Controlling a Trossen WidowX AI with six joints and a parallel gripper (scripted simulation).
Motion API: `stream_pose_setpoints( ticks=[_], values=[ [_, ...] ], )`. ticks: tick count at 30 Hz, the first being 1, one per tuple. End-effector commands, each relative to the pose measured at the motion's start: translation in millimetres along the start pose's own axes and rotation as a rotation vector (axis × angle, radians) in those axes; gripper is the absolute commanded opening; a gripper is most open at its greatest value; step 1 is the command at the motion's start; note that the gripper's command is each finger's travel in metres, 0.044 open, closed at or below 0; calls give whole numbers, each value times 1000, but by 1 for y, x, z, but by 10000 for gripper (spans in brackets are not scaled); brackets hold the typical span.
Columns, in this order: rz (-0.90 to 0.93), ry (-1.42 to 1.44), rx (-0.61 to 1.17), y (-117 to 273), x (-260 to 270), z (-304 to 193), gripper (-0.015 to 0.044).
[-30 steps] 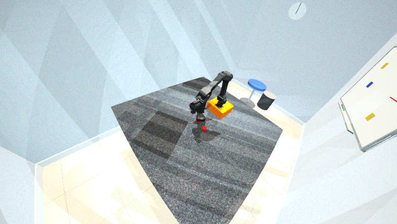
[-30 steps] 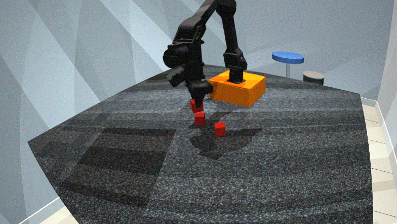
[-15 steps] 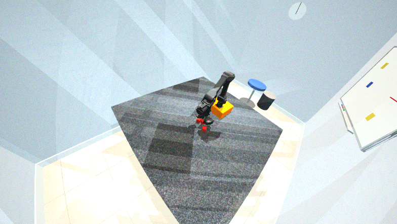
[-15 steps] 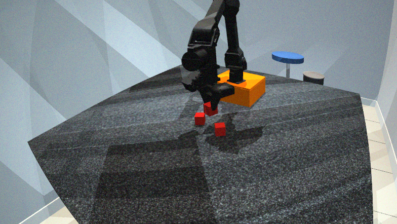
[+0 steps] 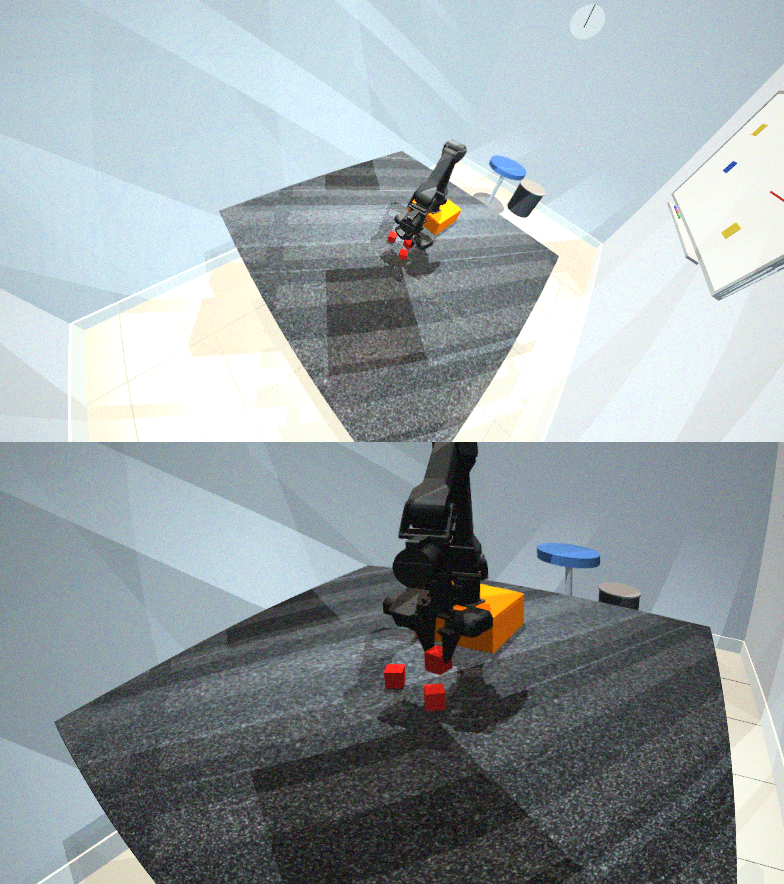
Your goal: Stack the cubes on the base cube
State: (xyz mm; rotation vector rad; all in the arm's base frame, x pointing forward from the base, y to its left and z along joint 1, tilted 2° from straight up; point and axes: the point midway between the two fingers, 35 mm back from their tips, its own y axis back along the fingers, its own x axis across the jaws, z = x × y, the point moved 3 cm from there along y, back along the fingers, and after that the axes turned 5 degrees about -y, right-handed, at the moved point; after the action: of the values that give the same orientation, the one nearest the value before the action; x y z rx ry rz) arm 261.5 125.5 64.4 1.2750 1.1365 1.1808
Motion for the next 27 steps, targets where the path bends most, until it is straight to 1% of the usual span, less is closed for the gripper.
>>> stream_pose_setpoints(
  ticks=[1, 9, 19, 27],
  values=[
    [4, 16, -2, 0, 1, -2, 105],
    [4, 16, -2, -2, 1, -2, 105],
    [4, 18, -2, -27, 2, -2, 105],
    [4, 18, -2, -27, 2, -2, 105]
  ],
)
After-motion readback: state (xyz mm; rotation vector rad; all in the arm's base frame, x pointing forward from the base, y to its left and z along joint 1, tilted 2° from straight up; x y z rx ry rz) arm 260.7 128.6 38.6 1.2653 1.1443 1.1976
